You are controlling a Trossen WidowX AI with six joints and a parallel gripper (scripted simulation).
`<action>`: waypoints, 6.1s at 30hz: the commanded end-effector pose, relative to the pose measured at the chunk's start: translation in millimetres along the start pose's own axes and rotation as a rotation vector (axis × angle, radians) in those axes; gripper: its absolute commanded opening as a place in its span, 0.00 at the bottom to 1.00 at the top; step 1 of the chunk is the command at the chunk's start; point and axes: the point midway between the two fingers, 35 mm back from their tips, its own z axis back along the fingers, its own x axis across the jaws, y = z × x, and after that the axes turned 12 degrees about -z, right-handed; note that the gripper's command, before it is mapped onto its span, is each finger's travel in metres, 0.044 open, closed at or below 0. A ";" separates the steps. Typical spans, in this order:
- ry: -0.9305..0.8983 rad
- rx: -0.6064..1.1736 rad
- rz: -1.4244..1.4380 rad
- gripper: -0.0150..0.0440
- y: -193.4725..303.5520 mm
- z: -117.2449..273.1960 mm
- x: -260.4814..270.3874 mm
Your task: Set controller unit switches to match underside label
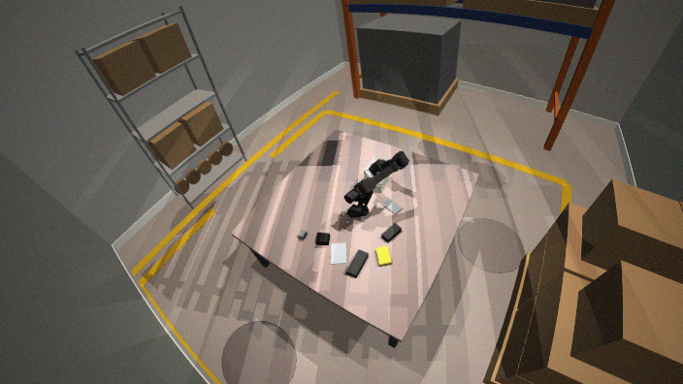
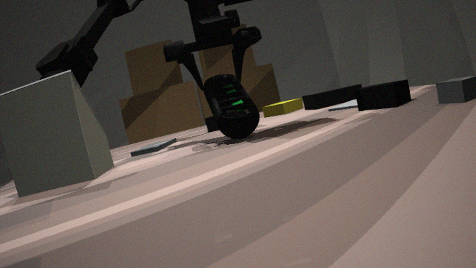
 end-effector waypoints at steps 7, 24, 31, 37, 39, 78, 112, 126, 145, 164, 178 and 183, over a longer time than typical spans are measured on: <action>0.003 0.012 -0.003 0.82 -9.5 4.7 2.8; 0.011 0.047 -0.003 0.82 -21.7 11.9 5.3; 0.014 0.061 -0.003 0.82 -27.0 14.5 6.4; 0.016 0.074 -0.002 0.82 -31.5 16.6 7.4; 0.017 0.078 -0.002 0.82 -33.1 17.3 7.7; 0.034 0.159 -0.002 0.82 -64.5 27.8 14.2; 0.044 0.206 -0.002 0.82 -93.4 33.0 20.2; 0.037 0.174 -0.002 0.82 -103.8 34.3 22.4; 0.028 0.131 -0.001 0.82 -117.9 34.9 25.4; 0.019 0.087 -0.001 0.83 -132.0 34.4 28.3; 0.012 0.055 -0.001 0.83 -142.2 33.3 30.5; 0.009 0.043 -0.001 0.83 -145.9 32.7 31.3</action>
